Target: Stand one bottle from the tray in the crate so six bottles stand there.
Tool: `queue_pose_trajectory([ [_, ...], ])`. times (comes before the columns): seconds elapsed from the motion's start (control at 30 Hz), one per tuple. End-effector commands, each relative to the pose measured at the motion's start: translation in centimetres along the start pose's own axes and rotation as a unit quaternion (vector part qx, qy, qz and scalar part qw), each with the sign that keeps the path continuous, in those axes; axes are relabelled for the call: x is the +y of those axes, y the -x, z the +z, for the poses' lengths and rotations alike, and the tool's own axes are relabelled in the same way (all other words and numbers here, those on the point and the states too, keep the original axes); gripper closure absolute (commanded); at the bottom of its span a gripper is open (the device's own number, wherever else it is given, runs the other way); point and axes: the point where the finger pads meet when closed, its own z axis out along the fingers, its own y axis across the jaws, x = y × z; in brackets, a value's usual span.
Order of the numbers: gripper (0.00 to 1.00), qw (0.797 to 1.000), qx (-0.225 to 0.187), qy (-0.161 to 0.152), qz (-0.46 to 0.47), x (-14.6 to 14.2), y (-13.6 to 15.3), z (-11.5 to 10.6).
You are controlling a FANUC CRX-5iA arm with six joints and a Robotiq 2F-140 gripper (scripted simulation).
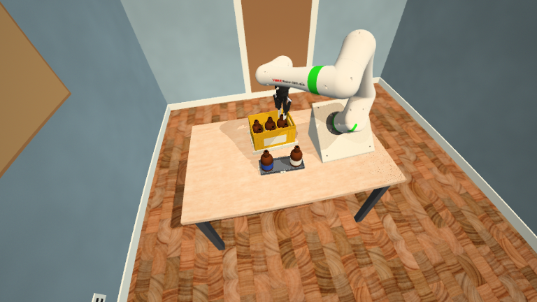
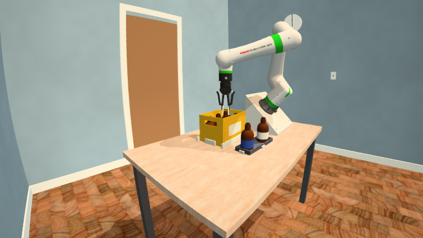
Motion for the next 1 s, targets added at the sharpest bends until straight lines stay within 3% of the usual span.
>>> queue_pose_trajectory([
  [0.0,1.00,1.000,0.000,0.000,0.000,-0.02,-0.01,-0.02],
  [0.53,1.00,1.000,0.000,0.000,0.000,-0.02,-0.01,-0.02],
  [0.57,0.62,1.000,0.000,0.000,0.000,-0.02,-0.01,-0.02],
  [0.97,0.62,1.000,0.000,0.000,0.000,-0.02,-0.01,-0.02],
])
